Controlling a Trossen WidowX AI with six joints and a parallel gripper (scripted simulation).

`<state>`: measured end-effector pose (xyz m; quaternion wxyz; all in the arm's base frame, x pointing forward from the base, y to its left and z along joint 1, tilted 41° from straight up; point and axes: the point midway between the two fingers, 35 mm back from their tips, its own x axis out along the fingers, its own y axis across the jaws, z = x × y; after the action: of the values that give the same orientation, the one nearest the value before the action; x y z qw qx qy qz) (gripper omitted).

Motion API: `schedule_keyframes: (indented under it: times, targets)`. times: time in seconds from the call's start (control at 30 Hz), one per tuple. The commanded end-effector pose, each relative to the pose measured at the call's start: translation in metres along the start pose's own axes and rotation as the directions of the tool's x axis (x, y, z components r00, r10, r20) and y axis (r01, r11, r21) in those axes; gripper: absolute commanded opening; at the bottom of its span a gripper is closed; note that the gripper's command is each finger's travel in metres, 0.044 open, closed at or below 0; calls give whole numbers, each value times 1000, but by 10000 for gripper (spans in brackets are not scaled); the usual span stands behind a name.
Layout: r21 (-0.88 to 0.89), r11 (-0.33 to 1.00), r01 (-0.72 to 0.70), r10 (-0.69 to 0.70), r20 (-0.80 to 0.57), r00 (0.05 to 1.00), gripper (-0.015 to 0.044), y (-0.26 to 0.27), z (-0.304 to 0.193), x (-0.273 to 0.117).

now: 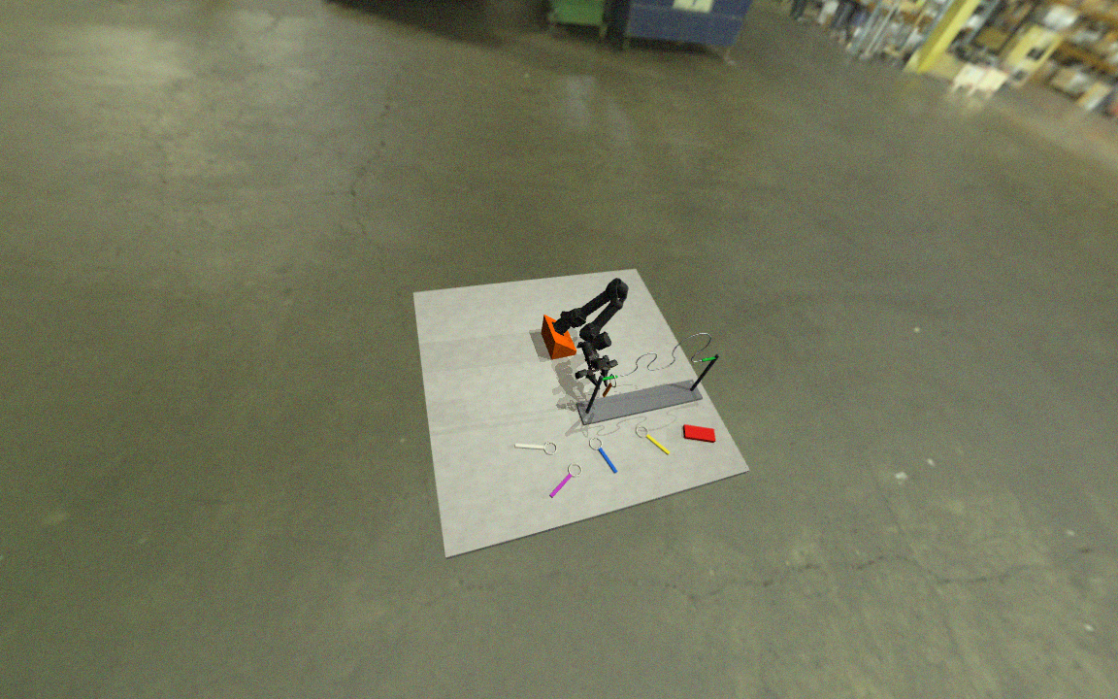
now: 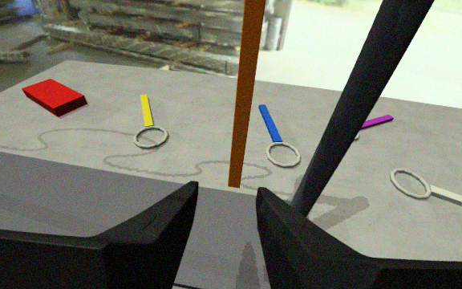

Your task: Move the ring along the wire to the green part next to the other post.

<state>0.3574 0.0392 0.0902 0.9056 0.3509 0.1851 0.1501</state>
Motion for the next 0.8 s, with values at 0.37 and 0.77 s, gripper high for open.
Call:
schedule_keyframes:
  times: [0.37, 0.77]
  targets:
    - [4, 1000, 3, -3, -10, 1000, 160, -1, -5, -31]
    - [4, 1000, 3, -3, -10, 1000, 160, -1, -5, -31]
